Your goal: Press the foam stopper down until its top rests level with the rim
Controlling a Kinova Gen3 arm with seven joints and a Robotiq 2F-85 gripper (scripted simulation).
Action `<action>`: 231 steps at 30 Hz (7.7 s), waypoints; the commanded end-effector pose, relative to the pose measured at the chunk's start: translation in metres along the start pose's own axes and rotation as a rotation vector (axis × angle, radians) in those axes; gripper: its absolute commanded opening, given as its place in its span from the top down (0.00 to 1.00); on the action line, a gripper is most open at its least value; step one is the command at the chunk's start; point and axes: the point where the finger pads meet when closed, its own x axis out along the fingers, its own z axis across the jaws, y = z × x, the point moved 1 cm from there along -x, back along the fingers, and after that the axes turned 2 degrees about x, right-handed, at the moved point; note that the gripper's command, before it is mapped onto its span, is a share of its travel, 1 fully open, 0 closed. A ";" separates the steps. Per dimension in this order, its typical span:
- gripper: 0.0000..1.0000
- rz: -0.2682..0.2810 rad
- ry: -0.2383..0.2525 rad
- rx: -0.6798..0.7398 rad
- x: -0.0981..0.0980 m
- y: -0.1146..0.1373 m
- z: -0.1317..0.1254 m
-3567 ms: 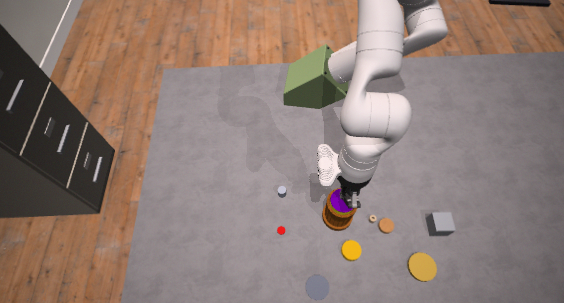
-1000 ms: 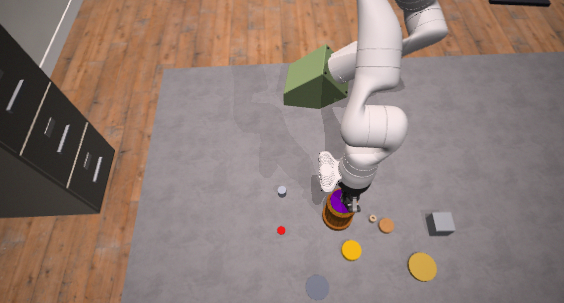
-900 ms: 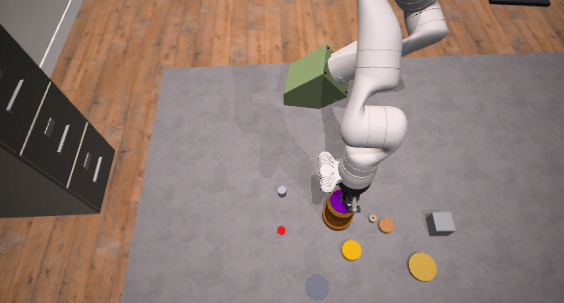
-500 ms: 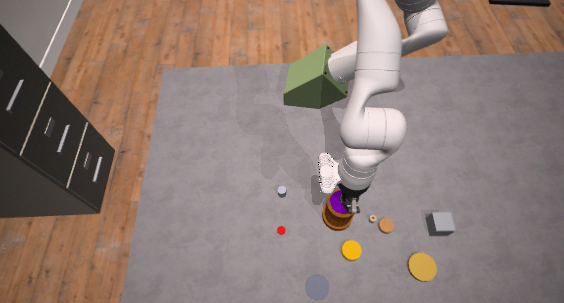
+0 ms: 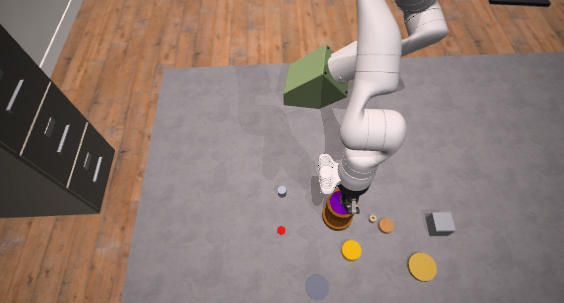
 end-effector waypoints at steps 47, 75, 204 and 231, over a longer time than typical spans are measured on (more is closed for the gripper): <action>1.00 0.001 0.000 0.004 0.002 0.002 0.000; 1.00 0.001 0.001 0.004 -0.048 0.002 -0.001; 1.00 0.000 -0.002 0.004 0.008 0.003 0.000; 1.00 0.000 -0.002 0.004 0.008 0.003 0.000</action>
